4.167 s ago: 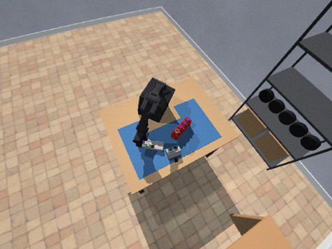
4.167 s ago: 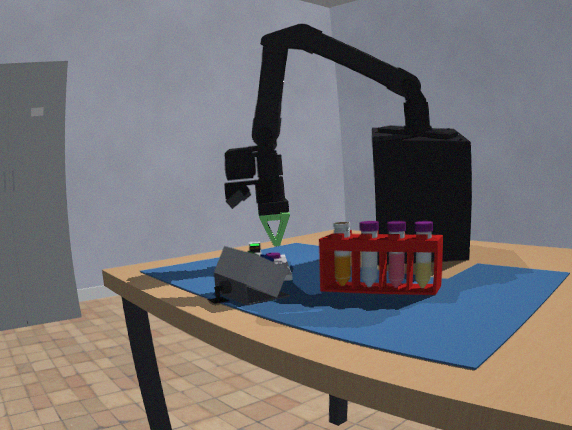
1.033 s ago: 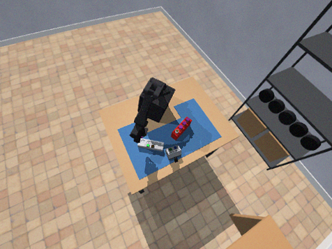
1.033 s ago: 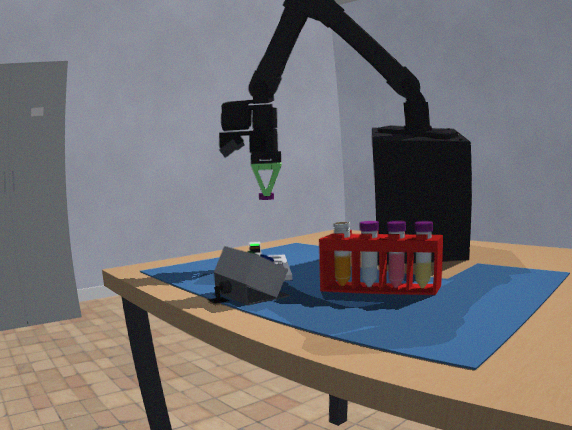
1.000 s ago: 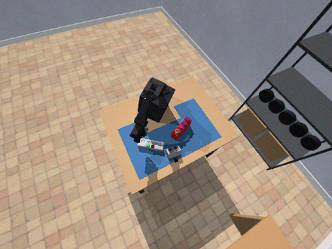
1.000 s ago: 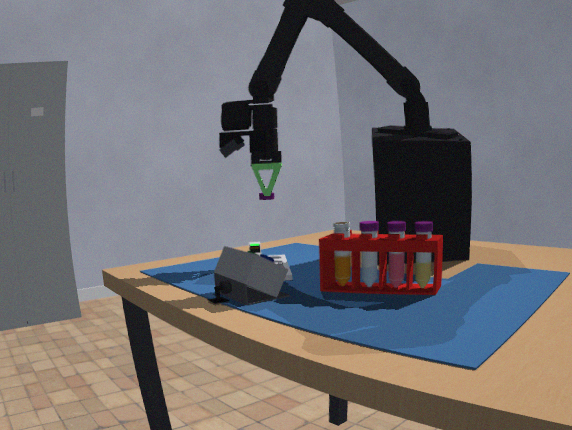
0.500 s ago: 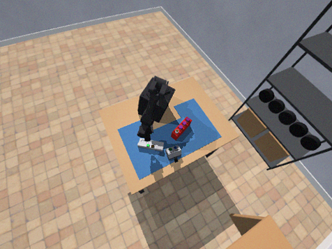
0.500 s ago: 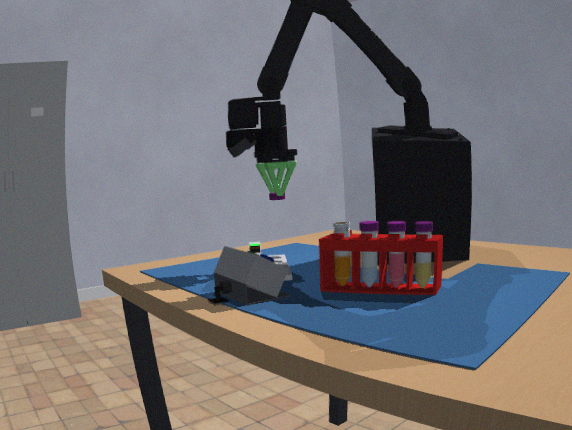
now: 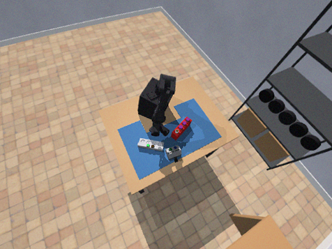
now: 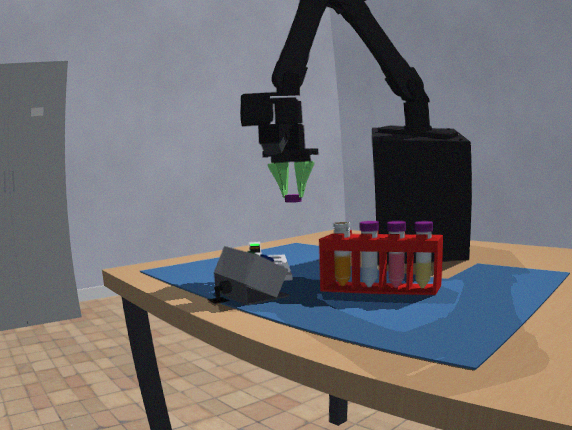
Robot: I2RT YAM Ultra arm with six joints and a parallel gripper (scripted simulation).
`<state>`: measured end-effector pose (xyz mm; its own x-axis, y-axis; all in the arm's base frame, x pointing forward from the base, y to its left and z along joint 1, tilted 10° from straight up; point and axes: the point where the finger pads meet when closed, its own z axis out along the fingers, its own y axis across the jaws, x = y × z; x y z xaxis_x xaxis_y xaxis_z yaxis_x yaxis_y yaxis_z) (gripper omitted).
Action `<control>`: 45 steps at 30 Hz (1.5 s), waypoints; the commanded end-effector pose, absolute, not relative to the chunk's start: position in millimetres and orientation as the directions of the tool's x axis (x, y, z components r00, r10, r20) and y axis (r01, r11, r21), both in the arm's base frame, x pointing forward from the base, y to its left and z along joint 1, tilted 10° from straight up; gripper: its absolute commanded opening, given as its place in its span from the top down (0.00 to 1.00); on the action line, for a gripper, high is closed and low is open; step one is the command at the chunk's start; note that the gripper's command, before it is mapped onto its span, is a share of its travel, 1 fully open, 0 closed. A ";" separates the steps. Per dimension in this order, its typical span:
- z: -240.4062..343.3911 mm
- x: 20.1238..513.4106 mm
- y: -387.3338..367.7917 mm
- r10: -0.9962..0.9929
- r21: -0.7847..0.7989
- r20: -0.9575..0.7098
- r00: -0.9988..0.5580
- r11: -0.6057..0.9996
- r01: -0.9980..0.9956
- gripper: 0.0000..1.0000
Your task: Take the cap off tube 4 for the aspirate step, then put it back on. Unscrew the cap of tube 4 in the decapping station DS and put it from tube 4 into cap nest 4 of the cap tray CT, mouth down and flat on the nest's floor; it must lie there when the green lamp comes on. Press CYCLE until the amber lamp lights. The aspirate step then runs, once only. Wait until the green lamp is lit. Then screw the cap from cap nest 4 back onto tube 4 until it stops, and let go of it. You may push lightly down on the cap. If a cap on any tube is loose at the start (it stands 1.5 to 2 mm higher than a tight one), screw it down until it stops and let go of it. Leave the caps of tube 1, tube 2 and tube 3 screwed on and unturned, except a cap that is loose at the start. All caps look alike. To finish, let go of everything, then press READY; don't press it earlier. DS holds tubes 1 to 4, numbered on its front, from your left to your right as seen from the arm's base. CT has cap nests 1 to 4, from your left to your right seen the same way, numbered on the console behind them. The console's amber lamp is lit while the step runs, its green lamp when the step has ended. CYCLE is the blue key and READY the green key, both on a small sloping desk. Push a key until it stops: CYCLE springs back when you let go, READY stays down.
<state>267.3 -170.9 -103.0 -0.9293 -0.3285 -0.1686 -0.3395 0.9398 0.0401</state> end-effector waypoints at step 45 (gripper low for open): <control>-94.9 340.9 0.6 -0.572 -0.018 -0.186 -0.799 0.815 -0.579 1.00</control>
<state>335.5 0.9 -91.7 -0.7998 -0.5752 -0.1715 -0.5829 0.8125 -0.0065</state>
